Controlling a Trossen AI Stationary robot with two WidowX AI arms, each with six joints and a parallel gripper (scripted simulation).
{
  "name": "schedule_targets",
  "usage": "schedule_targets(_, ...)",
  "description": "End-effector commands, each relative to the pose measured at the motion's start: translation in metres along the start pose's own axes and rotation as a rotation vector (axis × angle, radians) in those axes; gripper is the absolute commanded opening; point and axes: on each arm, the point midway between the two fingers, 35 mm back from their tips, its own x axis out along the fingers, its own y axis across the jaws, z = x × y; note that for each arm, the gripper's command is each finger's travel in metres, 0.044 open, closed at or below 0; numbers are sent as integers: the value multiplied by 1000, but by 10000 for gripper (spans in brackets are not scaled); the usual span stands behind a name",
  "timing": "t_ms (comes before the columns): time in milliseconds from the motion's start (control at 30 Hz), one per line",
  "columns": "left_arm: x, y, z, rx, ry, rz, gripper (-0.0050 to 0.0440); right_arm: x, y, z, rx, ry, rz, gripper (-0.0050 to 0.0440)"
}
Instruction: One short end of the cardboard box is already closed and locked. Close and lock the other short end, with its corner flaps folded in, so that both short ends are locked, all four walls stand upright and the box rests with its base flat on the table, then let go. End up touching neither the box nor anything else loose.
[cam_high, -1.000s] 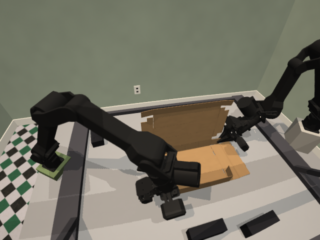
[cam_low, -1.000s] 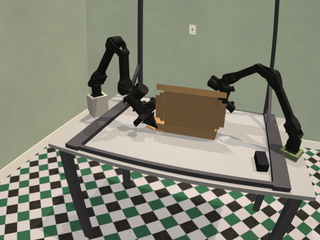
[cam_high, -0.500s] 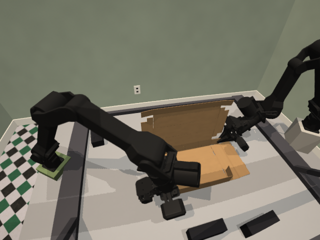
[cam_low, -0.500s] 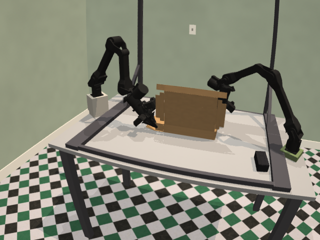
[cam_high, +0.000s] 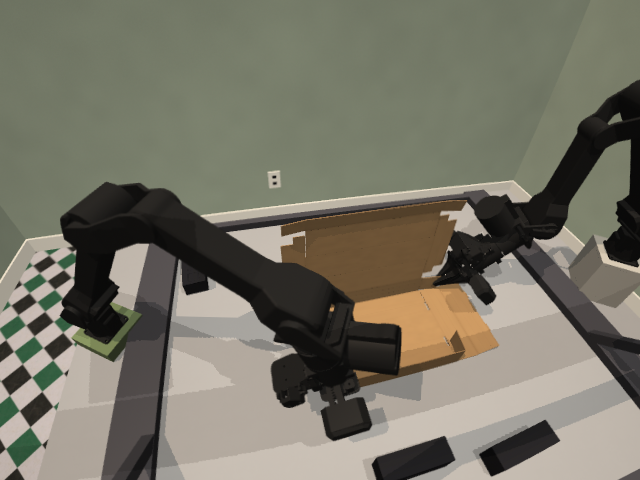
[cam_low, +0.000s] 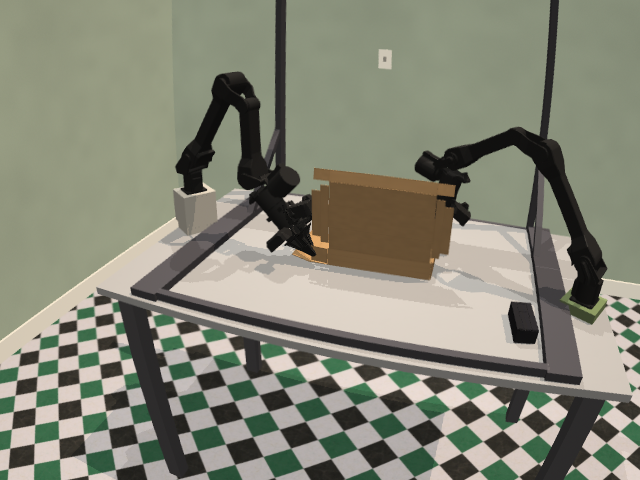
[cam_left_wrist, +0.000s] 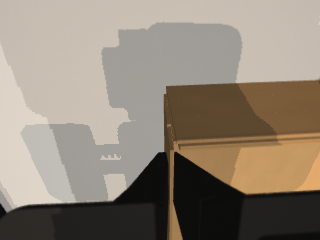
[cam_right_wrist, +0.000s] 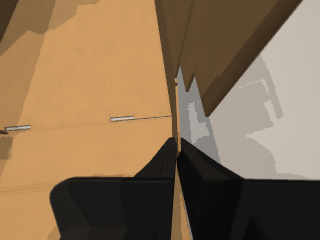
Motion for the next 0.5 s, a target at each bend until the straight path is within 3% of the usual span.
schedule_targets(0,-11,2,-7,-1,30,17,0,-1,4,11,33,-8,-36,0)
schedule_targets(467,-11,2,-7,-2,29,17,0,0,6,14,81,11,-78,0)
